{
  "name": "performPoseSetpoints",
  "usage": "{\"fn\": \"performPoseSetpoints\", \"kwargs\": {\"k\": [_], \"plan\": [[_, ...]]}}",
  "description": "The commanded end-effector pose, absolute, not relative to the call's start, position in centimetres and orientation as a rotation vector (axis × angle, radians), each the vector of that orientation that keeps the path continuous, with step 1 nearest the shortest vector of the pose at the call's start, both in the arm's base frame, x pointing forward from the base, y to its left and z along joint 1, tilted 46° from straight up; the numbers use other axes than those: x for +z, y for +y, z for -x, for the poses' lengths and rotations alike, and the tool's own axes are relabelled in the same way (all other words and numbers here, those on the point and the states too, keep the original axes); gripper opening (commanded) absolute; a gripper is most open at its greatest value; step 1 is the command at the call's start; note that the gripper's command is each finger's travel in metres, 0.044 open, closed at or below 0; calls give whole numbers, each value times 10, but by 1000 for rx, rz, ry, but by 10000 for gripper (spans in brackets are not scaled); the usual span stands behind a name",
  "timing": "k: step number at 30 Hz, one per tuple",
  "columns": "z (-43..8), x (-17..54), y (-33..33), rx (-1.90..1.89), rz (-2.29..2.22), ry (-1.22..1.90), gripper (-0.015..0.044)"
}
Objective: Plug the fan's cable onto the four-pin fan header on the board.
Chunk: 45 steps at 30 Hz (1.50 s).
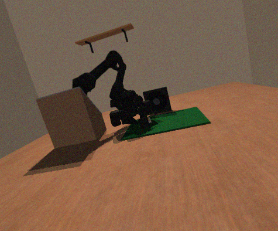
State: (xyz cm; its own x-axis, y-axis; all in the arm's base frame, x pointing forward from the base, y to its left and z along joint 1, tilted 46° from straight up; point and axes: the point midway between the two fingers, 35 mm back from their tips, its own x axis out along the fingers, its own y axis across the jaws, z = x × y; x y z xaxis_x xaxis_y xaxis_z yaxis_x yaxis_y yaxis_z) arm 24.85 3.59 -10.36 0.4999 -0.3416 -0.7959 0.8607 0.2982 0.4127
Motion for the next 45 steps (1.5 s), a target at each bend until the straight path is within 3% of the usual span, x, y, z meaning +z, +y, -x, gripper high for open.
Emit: {"fn": "performPoseSetpoints", "kwargs": {"k": [1, 38, 45], "plan": [[-248, -104, 36, -878, -952, 652, 205], [-199, -9, 50, -877, -955, 652, 205], [-196, -21, 45, -918, -898, 791, 205]]}}
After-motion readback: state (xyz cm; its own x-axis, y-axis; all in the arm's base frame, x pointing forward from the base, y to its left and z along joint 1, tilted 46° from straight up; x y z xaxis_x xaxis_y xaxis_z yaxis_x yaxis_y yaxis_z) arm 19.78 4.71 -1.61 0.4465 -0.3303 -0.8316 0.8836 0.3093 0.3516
